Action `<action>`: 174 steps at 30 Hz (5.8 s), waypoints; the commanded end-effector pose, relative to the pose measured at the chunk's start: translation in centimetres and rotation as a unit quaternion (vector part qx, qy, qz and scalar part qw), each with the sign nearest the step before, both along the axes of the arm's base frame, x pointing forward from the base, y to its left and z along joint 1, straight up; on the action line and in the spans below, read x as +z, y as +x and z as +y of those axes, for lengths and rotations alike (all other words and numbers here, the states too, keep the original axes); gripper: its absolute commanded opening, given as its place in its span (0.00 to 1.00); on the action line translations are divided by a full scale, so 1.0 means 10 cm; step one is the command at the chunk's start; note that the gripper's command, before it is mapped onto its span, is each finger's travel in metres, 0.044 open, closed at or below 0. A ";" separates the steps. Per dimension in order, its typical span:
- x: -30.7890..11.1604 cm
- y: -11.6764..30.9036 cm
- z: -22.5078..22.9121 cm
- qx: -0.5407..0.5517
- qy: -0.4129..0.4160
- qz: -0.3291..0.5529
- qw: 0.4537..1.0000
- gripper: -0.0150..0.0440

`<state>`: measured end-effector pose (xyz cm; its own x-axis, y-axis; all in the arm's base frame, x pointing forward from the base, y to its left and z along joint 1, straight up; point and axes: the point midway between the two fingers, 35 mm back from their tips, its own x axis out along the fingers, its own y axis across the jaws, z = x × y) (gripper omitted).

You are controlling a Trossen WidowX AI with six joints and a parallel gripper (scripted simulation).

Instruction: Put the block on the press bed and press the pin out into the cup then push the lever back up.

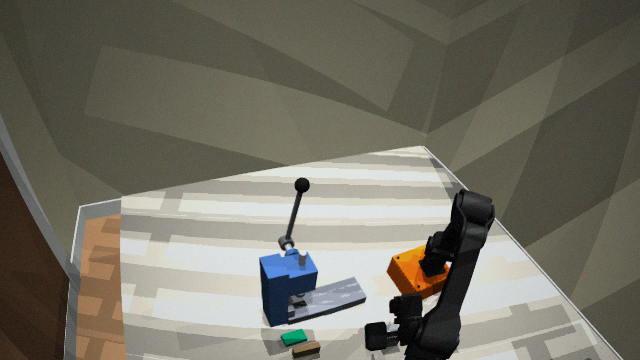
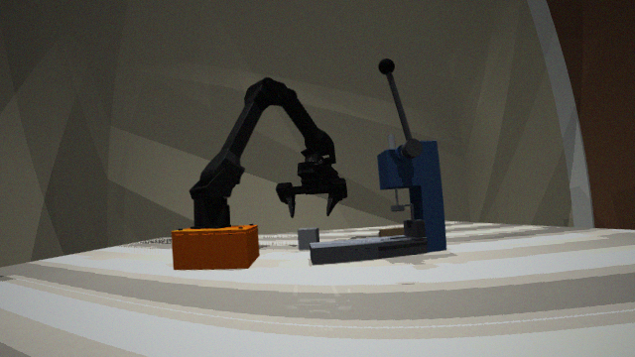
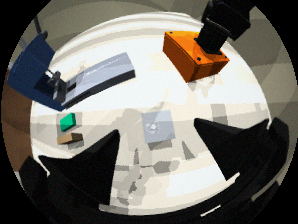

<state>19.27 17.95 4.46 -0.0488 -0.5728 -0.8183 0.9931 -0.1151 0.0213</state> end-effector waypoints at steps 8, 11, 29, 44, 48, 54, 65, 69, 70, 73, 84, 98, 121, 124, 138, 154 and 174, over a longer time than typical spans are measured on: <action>0.14 -0.03 0.01 0.008 0.056 -0.006 0.998 1.00; 0.14 -0.03 0.01 0.008 0.056 -0.006 0.998 1.00; 0.16 -0.04 -0.12 0.307 0.174 0.140 0.925 1.00; 0.20 -0.05 -0.24 0.683 0.227 0.184 0.670 1.00; 0.20 -0.05 -0.24 0.683 0.227 0.184 0.670 1.00; 0.20 -0.05 -0.24 0.683 0.227 0.184 0.670 1.00; -0.03 -0.05 -0.24 0.683 0.227 0.184 0.670 1.00; -0.08 -0.05 -0.24 0.683 0.227 0.184 0.670 1.00; -0.09 -0.05 -0.24 0.683 0.227 0.184 0.670 1.00; -0.12 -0.04 -0.24 0.683 0.227 0.184 0.670 1.00; -0.30 -0.03 -0.23 0.683 0.227 0.184 0.670 1.00; -0.53 -0.04 -0.23 0.683 0.227 0.184 0.670 1.00; -0.63 -0.04 -0.24 0.683 0.227 0.184 0.670 0.53; -0.62 -0.04 -0.23 0.683 0.227 0.184 0.670 0.43; 0.32 -0.06 -0.24 0.683 0.227 0.184 0.670 0.25; 0.43 0.15 -0.64 0.682 0.224 0.185 0.671 0.25; 0.61 0.31 -1.44 0.681 0.221 0.188 0.672 0.25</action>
<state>22.07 4.63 9.77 0.0055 -0.0054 -1.0000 0.1123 0.9937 -0.0048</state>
